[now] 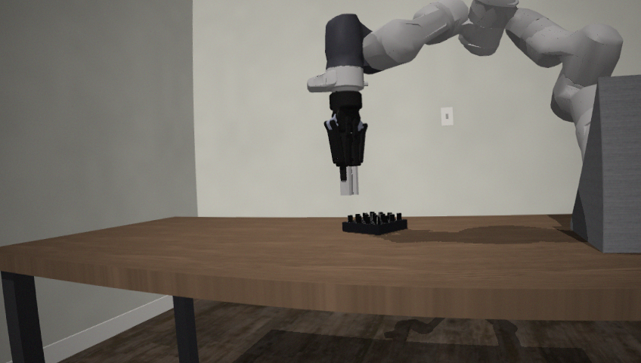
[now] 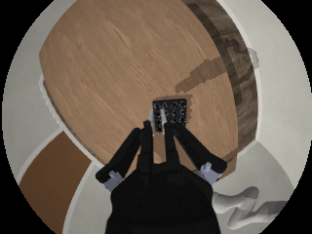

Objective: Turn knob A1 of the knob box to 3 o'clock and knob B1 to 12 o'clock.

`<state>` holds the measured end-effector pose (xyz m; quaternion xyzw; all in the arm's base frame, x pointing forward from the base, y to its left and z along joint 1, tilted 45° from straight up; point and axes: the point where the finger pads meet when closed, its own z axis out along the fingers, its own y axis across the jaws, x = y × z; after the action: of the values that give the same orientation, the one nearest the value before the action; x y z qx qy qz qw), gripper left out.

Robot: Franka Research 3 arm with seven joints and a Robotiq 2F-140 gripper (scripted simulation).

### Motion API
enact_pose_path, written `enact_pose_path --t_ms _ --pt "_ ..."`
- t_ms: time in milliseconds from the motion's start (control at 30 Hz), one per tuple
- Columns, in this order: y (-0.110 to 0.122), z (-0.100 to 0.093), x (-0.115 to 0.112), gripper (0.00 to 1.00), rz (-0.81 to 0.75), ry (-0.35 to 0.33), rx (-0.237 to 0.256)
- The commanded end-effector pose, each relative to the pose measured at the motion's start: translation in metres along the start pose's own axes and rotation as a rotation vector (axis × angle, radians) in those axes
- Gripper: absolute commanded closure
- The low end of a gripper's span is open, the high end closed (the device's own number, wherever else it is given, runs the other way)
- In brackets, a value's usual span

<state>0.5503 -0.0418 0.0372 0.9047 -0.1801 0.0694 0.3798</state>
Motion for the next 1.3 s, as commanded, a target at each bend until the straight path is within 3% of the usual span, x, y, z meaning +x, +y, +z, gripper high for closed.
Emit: enact_pose_path --t_ms 0,1267 --pt "0.0 0.004 0.001 0.88 -0.012 0.001 0.0" --pt "0.0 0.04 0.001 0.88 -0.012 0.001 0.0"
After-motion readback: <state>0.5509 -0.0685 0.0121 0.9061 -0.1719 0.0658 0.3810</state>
